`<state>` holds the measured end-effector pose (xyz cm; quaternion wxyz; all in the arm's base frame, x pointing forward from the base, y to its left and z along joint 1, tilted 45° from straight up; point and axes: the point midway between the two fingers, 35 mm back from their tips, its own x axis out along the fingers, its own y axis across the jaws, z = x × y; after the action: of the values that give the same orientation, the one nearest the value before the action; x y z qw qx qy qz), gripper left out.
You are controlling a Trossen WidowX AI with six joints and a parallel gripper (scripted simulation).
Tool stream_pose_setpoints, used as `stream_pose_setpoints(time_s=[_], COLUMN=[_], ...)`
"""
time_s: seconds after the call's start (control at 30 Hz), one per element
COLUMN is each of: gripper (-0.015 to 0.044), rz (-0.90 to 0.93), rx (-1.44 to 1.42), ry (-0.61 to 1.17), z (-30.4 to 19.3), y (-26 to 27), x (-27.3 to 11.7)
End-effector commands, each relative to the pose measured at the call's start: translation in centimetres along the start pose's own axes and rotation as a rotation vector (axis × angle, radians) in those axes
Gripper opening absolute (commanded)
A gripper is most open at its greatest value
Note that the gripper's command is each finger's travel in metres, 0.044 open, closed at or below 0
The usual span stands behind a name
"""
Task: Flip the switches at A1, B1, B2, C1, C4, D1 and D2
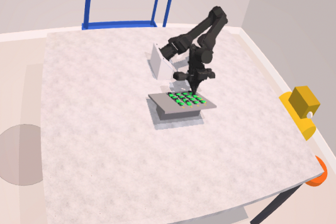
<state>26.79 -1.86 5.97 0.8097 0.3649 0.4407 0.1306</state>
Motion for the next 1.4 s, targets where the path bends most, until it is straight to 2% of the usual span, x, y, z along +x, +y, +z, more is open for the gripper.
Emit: stream_pose_setpoints(time_s=[0.0, 0.77, 0.83, 1.03, 1.2, 1.37], gripper=[0.0, 0.0, 0.0, 0.0, 0.0, 0.0], rz=[-0.005, -0.004, -0.005, -0.008, -0.008, -0.015], rx=[0.004, 0.004, -0.001, 0.005, 0.005, 0.004], ry=[0.001, 0.001, 0.004, 0.029, 0.029, 0.031], z=[0.0, 0.0, 0.1, 0.2, 0.3, 1.6], y=[-0.1, -0.1, -0.2, -0.2, -0.3, -4.4], x=[0.1, 0.4, -0.3, -5.9, -6.1, -6.2])
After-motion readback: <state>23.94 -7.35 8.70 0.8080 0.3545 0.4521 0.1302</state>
